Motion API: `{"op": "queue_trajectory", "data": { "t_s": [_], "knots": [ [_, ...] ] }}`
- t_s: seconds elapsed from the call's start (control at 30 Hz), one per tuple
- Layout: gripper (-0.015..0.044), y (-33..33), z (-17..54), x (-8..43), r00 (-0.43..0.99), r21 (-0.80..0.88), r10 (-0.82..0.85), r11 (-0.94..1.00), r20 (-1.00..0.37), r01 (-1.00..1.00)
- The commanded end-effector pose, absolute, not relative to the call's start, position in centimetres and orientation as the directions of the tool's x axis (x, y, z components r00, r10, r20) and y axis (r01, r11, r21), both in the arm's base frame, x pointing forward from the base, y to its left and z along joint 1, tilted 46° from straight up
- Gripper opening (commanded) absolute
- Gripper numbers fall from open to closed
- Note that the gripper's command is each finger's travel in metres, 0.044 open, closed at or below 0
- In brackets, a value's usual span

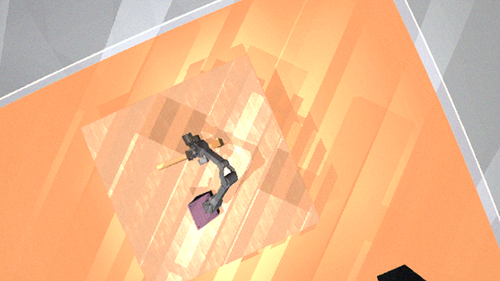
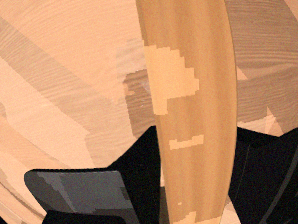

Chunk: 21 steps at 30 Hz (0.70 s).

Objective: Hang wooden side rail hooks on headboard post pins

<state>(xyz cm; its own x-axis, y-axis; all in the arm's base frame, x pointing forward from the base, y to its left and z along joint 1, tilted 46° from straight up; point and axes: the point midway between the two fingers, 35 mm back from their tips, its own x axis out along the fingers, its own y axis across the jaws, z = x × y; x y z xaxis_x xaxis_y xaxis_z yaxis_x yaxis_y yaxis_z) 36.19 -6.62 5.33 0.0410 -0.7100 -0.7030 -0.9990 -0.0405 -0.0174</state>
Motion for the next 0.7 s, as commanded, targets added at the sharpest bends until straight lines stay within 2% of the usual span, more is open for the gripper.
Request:
{"op": "queue_trajectory", "data": {
  "t_s": [0.0,0.67],
  "knots": [
    [0.0,-6.58,5.75,36.36,0.056,-0.035,-0.715,-0.044,-0.696,-0.998],
    [0.0,-6.82,5.52,36.38,0.056,-0.035,-0.716,-0.044,-0.696,-0.998]
  ]
}}
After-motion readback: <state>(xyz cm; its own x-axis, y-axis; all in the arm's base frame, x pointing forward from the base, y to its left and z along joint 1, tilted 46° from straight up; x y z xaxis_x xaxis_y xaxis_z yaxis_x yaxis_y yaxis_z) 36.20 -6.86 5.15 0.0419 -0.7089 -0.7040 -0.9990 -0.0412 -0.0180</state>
